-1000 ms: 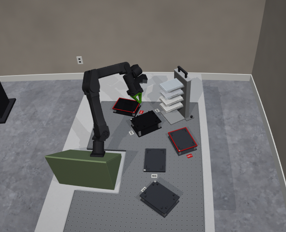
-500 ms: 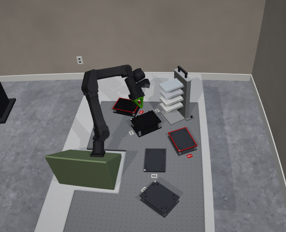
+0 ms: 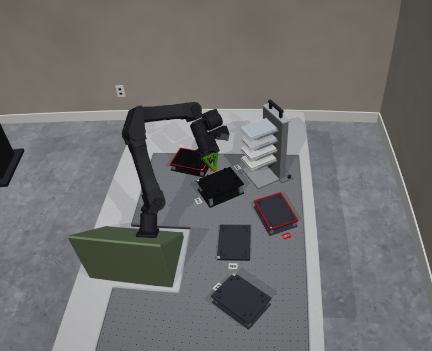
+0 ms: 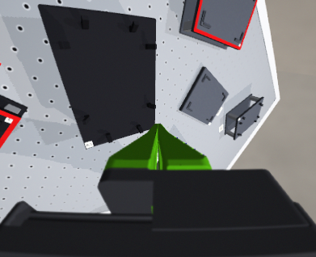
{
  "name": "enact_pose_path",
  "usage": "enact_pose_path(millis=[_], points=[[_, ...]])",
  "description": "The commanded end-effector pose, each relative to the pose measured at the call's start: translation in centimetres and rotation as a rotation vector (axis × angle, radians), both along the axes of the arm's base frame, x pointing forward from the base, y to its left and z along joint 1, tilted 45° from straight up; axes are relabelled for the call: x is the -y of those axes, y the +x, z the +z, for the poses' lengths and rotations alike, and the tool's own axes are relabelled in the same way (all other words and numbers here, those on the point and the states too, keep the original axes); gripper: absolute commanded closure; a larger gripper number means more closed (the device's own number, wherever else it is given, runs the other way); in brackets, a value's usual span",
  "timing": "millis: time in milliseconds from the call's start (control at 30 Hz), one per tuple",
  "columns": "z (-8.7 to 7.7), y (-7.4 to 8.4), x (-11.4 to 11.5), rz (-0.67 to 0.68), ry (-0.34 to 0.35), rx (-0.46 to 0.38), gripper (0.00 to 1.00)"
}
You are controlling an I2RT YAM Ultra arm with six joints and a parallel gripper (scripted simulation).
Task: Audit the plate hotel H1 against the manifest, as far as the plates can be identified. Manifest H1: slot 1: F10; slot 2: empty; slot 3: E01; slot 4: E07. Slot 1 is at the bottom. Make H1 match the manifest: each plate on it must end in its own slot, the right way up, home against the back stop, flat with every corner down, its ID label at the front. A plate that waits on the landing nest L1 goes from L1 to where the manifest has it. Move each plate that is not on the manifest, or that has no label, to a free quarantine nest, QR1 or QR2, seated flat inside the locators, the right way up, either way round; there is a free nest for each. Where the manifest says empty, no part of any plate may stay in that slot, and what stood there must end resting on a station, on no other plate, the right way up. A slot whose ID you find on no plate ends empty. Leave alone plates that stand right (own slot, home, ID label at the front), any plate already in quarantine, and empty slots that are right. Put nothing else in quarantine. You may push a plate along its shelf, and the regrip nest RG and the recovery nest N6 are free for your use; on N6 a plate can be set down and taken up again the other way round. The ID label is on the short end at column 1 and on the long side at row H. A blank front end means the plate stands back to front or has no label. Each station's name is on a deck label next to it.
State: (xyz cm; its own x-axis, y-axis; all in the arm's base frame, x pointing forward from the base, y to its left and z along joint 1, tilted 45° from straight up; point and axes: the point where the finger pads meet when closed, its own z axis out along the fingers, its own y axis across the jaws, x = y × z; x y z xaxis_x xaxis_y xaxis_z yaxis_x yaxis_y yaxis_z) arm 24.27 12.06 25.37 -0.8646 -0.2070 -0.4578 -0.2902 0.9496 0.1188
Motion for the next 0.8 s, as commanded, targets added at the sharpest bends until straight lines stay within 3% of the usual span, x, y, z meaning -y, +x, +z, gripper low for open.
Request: enact_pose_path(millis=[0, 167, 500, 633, 767], points=[[-0.1, 0.1, 1.0, -0.009, 0.0, 0.02, 1.0], [-1.3, -0.1, 2.2, -0.078, -0.049, -0.046, 1.0], [-3.1, -0.4, 4.2, -0.081, -0.052, -0.048, 1.0], [-4.0, -0.8, 5.1, -0.148, -0.094, -0.12, 1.0], [-4.9, -1.1, 6.1, -0.149, -0.096, -0.122, 1.0]])
